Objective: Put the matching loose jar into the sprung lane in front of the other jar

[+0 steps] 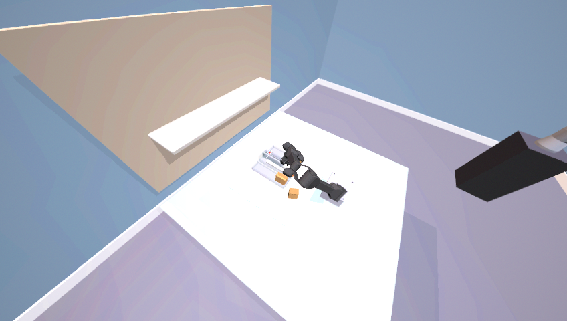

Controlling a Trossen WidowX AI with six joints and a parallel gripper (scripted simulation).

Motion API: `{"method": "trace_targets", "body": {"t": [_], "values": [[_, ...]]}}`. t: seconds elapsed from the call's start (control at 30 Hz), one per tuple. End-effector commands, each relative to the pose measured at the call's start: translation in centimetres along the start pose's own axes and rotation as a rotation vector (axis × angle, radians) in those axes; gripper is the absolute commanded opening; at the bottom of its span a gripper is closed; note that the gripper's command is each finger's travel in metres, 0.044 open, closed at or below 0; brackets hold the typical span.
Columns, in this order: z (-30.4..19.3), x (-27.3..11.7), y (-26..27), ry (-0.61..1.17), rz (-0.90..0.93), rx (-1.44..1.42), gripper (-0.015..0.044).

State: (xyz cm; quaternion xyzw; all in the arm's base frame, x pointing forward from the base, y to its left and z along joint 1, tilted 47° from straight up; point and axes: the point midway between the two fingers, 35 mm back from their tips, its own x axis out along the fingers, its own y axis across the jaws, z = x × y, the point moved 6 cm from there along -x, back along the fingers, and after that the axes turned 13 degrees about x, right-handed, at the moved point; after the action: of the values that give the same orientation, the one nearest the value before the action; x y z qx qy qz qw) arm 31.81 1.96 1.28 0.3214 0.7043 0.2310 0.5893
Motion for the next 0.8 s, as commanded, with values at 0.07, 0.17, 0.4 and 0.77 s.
{"method": "trace_targets", "body": {"t": [0.07, 0.17, 0.4, 0.77], "values": [[0.81, -0.38, 0.32, -0.020, 0.007, -0.010, 0.0000], [0.93, -0.41, 0.36, -0.020, 0.007, -0.010, 0.0000], [1.21, -0.48, 0.46, -0.020, 0.007, -0.010, 0.0000], [1.64, -0.64, 0.62, -0.021, 0.007, -0.011, 0.0000]]}}
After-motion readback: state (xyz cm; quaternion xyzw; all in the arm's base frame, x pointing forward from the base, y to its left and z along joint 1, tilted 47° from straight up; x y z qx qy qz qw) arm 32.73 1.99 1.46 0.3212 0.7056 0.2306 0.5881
